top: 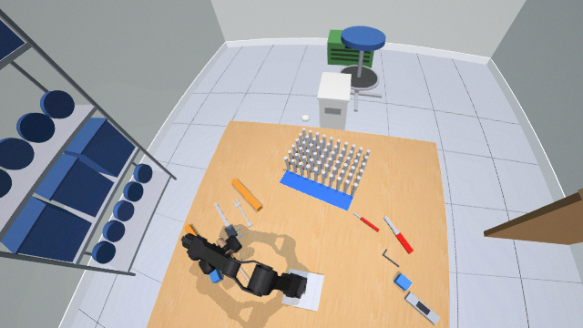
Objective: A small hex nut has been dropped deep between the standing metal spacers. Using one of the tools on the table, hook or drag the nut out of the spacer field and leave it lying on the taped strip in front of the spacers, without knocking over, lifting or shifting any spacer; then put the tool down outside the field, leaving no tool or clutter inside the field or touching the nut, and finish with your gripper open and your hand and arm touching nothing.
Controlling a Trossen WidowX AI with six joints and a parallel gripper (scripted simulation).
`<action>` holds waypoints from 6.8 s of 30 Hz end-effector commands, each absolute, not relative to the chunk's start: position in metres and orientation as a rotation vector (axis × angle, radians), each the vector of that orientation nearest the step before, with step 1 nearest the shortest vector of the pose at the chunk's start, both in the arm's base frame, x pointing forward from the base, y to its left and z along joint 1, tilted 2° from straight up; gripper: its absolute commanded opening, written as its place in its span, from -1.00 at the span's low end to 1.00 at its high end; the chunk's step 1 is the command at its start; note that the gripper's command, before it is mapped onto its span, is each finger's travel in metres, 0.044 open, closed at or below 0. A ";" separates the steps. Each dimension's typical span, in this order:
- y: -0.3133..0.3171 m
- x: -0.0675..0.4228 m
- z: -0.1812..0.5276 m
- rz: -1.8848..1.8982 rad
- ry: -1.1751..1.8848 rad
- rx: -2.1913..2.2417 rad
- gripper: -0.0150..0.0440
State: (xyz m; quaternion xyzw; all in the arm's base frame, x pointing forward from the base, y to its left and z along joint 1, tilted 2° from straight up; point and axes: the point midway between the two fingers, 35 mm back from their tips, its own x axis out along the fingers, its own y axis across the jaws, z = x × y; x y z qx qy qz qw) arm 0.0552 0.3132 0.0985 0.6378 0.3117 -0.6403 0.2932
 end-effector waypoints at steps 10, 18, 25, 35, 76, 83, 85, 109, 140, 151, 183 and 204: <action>0.325 0.063 0.099 -2.335 -0.168 2.289 1.00; 0.334 0.070 0.100 -2.567 -1.188 2.494 1.00; 0.338 0.074 0.100 -2.564 -1.865 2.475 1.00; 0.344 0.079 0.099 -2.305 -2.947 2.195 1.00; 0.348 0.082 0.099 -1.858 -3.737 1.734 0.46; 0.349 0.083 0.090 -1.858 -3.737 1.734 0.46; 0.349 0.083 0.087 -1.858 -3.737 1.734 0.46; 0.351 0.083 0.048 -1.858 -3.737 1.734 0.46; 0.350 0.083 0.066 -1.860 -3.735 1.739 -0.49; 0.345 0.081 0.090 -1.739 -3.881 1.620 -0.49; 0.299 0.052 0.081 0.308 -4.662 -0.387 -0.49; 0.302 0.052 0.055 0.300 -4.664 -0.383 -0.49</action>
